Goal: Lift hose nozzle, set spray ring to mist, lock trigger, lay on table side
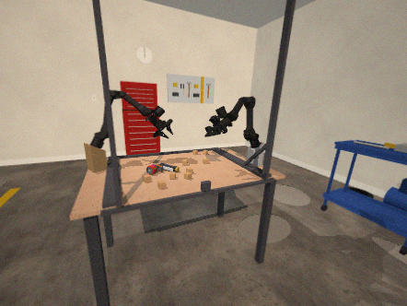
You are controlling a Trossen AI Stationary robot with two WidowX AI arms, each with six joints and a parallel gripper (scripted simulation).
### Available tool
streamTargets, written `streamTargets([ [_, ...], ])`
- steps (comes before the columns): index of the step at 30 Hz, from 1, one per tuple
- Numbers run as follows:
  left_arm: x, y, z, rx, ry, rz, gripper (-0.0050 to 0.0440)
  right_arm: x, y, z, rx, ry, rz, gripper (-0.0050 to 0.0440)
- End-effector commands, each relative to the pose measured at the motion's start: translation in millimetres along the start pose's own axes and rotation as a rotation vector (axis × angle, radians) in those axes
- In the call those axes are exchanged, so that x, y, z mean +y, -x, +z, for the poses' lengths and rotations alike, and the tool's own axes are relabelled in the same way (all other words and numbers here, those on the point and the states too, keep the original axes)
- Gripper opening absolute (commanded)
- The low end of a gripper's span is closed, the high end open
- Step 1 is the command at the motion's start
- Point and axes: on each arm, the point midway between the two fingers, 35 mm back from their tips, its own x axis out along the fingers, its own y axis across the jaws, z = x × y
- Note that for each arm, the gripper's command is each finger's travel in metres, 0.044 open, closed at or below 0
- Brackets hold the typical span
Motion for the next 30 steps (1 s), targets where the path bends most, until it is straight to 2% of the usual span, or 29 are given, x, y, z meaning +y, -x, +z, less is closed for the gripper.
streamTargets([
  [1,-3,17,13,-0.056,-0.095,-0.063,0.0232,1,2,8,-0.022,0.0,0.005,0.0172],
  [6,-1,24,18,-0.087,-0.168,-0.081,0.0232,1,2,8,-0.022,0.0,0.005,0.0172],
  [17,9,54,35,-0.234,-0.448,-0.133,0.0232,1,2,8,-0.022,0.0,0.005,0.0172],
  [30,18,83,46,-0.391,-0.724,-0.14,0.0232,1,2,8,-0.023,0.0,0.005,0.0172],
])
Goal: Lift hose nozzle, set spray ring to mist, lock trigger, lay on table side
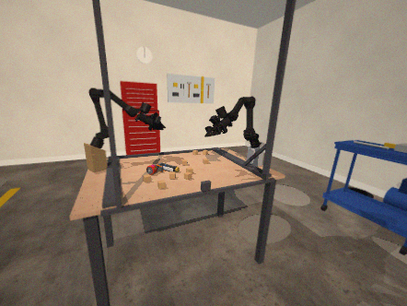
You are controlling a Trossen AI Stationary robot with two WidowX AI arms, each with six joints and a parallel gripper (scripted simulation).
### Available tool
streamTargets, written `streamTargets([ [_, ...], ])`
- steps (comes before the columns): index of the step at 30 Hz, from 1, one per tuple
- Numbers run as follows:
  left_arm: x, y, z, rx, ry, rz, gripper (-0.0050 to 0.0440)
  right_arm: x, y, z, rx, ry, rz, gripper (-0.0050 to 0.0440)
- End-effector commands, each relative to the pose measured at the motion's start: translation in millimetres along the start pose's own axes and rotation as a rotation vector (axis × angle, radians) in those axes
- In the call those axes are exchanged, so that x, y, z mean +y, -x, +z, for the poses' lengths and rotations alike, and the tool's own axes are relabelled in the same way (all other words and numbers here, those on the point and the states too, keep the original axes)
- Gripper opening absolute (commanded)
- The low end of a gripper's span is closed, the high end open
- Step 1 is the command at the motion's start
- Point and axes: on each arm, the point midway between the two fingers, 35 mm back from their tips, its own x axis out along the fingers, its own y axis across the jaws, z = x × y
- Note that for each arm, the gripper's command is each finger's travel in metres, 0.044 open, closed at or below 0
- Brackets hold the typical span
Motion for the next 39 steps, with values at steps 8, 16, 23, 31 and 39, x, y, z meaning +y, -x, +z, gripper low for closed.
streamTargets([
  [8,5.4,19.4,13.9,-0.105,-0.159,-0.003,0.0232,0.6,2.1,8.1,-0.022,0.0,0.005,0.0172],
  [16,6.2,20.3,13.1,-0.106,-0.17,0.002,0.0232,0.6,2.1,8.1,-0.022,0.0,0.005,0.0172],
  [23,6.0,19.6,13.1,-0.105,-0.174,0.004,0.0232,0.6,2.1,8.1,-0.022,0.0,0.005,0.0172],
  [31,6.0,18.9,13.3,-0.103,-0.175,0.005,0.0232,0.6,2.1,8.1,-0.023,0.0,0.005,0.0172],
  [39,6.1,18.3,13.8,-0.102,-0.176,0.007,0.0232,0.6,2.1,8.2,-0.023,0.0,0.005,0.0172],
])
